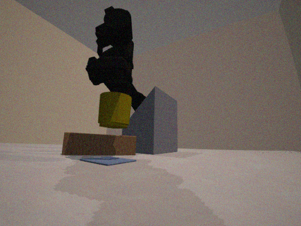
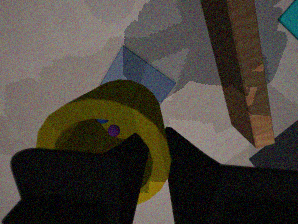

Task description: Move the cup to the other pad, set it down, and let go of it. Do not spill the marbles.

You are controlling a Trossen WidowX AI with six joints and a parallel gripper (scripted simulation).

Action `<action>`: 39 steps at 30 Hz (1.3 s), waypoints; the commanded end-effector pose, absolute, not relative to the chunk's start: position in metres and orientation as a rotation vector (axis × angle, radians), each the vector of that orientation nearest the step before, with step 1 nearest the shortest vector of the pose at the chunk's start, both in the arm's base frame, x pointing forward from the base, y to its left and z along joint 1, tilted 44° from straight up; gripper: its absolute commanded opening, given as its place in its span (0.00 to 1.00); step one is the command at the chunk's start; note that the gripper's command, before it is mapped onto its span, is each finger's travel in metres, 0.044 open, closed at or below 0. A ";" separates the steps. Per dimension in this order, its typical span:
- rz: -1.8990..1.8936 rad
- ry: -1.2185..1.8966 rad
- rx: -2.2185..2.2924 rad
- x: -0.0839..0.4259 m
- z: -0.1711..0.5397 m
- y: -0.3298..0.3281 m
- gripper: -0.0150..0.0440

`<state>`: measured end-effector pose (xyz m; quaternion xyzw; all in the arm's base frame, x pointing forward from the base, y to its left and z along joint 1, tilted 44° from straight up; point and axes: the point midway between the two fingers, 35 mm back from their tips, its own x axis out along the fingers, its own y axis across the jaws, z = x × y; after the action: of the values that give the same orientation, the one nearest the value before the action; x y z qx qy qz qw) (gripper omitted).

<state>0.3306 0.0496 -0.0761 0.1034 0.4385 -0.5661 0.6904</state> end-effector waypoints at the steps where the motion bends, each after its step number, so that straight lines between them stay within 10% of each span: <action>1: -1.258 0.977 0.240 0.331 -0.064 0.061 0.25; 39: -1.260 0.978 0.235 0.314 -0.049 0.040 0.25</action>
<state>0.3156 0.0428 -0.0524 0.1060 0.4390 -0.5650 0.6905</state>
